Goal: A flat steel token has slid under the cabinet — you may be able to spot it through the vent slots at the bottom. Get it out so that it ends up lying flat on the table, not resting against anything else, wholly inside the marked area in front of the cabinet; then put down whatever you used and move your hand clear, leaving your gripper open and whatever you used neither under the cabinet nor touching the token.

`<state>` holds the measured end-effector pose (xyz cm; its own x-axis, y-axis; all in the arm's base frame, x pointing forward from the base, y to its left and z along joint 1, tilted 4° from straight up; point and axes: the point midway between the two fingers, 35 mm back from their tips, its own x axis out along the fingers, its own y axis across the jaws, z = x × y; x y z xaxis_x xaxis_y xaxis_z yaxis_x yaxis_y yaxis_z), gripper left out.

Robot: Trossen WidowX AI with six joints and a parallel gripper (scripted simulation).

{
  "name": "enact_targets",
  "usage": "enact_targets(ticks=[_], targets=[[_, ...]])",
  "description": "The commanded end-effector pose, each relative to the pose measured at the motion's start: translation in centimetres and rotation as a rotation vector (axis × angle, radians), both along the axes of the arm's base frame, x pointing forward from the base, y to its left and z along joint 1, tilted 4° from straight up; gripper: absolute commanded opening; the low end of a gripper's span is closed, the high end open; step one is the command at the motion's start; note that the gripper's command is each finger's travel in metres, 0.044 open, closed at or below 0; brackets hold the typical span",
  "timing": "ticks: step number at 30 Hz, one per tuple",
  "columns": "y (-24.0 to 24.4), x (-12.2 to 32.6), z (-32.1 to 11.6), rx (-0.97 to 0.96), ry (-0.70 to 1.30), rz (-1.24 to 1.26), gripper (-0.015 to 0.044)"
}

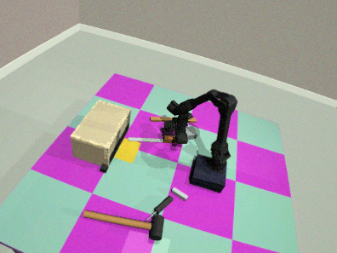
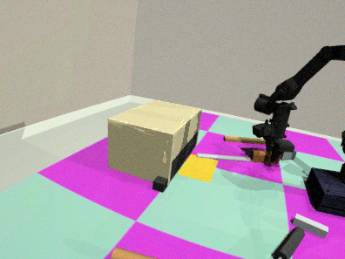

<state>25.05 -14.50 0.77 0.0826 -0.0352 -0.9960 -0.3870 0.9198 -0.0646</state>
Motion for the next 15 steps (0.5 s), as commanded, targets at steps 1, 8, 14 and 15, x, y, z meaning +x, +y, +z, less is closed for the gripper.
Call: enact_targets(ticks=[1,8,14,15], targets=[[0.0,0.0,0.0,-0.003,-0.003,0.0,0.027],[0.02,-0.01,-0.05,-0.003,-0.003,0.0,0.027],[0.0,-0.09,-0.25,-0.003,-0.003,0.0,0.027],[-0.01,-0.12,-0.32,-0.003,-0.003,0.0,0.027]])
